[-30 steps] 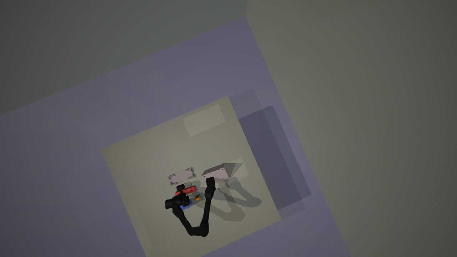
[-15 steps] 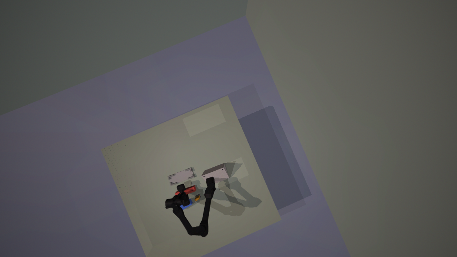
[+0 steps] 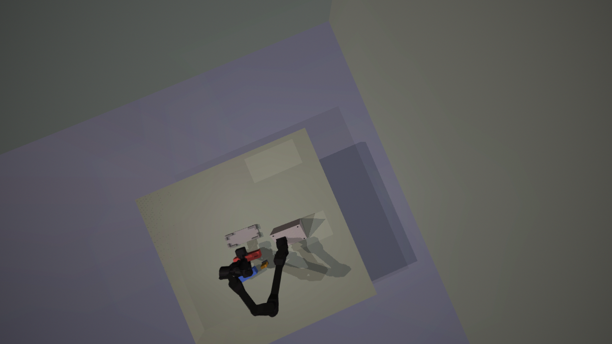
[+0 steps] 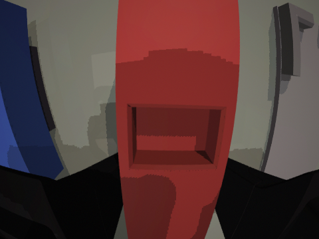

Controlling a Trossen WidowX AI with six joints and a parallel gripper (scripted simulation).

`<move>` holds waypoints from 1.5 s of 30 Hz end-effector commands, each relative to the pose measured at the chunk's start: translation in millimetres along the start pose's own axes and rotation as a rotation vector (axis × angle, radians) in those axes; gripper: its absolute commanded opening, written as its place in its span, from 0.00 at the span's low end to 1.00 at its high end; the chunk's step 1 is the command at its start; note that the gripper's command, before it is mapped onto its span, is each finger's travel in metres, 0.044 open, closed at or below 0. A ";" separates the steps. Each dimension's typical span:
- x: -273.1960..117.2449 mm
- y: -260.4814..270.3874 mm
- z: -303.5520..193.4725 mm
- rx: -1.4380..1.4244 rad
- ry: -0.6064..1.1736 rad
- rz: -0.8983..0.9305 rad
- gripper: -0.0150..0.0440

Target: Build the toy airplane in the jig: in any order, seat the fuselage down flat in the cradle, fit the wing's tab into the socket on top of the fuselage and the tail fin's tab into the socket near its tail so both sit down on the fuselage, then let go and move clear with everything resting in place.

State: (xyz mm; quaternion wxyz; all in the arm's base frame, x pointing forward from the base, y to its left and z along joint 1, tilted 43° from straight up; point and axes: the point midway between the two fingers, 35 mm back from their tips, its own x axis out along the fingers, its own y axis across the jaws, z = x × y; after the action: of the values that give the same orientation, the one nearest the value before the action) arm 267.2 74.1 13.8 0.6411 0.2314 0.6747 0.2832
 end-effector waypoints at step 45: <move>-101.1 -24.6 3.0 -0.017 -0.010 -0.009 0.25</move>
State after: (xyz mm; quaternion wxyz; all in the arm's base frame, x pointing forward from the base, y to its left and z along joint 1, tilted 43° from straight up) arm 277.2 -6.2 81.2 0.6487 0.2250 0.6685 0.2857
